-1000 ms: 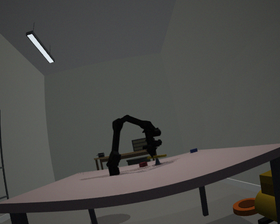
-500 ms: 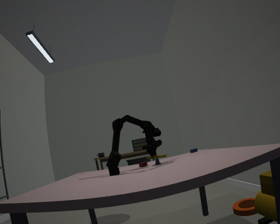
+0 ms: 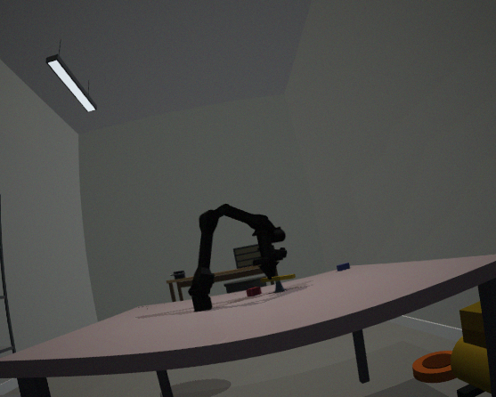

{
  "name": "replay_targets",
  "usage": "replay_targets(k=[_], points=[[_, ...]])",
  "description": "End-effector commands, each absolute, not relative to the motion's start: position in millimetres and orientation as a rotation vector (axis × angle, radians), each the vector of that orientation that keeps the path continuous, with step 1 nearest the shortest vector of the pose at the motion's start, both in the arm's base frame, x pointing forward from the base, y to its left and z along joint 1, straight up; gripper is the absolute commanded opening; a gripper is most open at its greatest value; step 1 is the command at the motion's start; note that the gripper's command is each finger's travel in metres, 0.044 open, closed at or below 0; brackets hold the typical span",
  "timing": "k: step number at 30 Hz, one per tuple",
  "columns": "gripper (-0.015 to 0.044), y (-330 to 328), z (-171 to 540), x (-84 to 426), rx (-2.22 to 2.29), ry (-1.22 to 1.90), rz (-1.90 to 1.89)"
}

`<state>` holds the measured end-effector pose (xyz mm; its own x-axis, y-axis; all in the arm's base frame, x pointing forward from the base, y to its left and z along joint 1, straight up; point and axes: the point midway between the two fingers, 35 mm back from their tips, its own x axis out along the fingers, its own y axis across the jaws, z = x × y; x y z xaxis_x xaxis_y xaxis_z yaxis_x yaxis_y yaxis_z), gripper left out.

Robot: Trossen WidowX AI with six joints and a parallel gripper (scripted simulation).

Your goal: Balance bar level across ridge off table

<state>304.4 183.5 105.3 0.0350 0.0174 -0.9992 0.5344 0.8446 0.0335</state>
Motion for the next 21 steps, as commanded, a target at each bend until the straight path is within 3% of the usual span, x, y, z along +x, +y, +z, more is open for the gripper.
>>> replay_targets(k=[1,21], points=[[0.0,183.2,102.4,303.3,0.457,1.504,-0.421],[0.0,183.1,100.8,303.3,0.457,1.504,-0.421]])
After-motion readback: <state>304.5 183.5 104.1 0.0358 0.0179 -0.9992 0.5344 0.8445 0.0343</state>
